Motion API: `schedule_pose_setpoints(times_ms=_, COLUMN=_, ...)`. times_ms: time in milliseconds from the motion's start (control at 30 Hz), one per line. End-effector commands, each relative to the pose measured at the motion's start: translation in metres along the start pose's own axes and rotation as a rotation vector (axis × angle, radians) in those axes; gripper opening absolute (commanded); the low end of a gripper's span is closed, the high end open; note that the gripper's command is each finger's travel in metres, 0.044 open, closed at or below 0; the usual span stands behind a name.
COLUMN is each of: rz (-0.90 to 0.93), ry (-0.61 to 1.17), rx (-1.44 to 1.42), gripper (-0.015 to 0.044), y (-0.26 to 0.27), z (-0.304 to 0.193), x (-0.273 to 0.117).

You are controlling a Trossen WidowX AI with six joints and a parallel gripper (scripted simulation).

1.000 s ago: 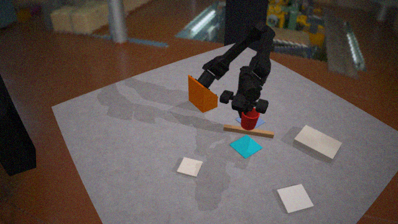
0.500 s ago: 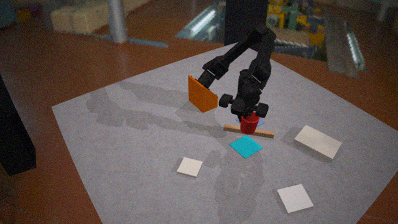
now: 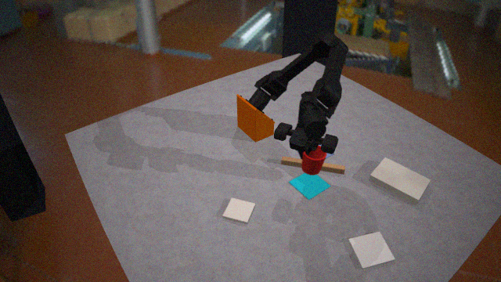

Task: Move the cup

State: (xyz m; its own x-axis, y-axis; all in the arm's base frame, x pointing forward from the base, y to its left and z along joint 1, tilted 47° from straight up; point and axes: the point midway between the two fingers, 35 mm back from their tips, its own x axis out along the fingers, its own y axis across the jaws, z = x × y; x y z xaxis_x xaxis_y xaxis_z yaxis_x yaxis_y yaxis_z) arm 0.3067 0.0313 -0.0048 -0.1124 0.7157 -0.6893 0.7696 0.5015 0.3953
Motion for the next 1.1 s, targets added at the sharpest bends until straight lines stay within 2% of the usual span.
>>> schedule_pose_setpoints(times_ms=0, rz=-0.002, ry=-0.004, rx=-0.008, gripper=0.0, y=0.002, z=0.01, x=-0.001)
schedule_pose_setpoints(times_ms=1067, rz=-0.001, ry=-0.002, rx=-0.008, gripper=0.0, y=0.003, z=0.016, x=0.043)
